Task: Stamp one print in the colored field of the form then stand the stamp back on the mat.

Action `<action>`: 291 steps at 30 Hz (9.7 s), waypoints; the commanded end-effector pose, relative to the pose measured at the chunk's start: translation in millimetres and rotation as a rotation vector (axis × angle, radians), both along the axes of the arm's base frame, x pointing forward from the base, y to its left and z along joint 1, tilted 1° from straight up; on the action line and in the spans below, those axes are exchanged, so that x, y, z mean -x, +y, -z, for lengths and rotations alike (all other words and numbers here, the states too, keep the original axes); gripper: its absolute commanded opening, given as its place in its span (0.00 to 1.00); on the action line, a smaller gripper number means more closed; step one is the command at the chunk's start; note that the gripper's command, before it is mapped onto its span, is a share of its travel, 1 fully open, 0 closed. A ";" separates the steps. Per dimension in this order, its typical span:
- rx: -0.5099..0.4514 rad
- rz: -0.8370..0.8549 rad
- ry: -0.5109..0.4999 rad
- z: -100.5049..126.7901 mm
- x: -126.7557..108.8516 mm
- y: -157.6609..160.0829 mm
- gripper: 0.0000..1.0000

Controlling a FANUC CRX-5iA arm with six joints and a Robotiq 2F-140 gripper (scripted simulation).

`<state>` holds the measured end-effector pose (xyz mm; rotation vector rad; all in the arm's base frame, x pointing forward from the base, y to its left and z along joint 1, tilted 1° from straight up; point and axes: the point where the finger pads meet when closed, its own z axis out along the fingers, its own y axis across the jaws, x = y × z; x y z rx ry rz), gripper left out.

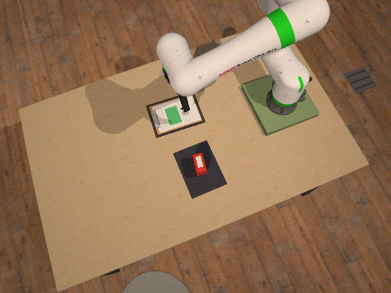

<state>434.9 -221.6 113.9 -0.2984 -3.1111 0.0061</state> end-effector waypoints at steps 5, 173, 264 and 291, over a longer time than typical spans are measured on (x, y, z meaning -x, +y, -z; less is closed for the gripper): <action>0.000 0.000 0.000 -0.2 -0.2 -0.1 1.00; 0.028 1.717 -0.005 86.4 -77.2 277.2 0.16; 0.027 1.626 -0.004 44.5 -38.9 -38.7 0.16; 0.027 1.626 -0.004 57.1 -38.1 -19.4 0.16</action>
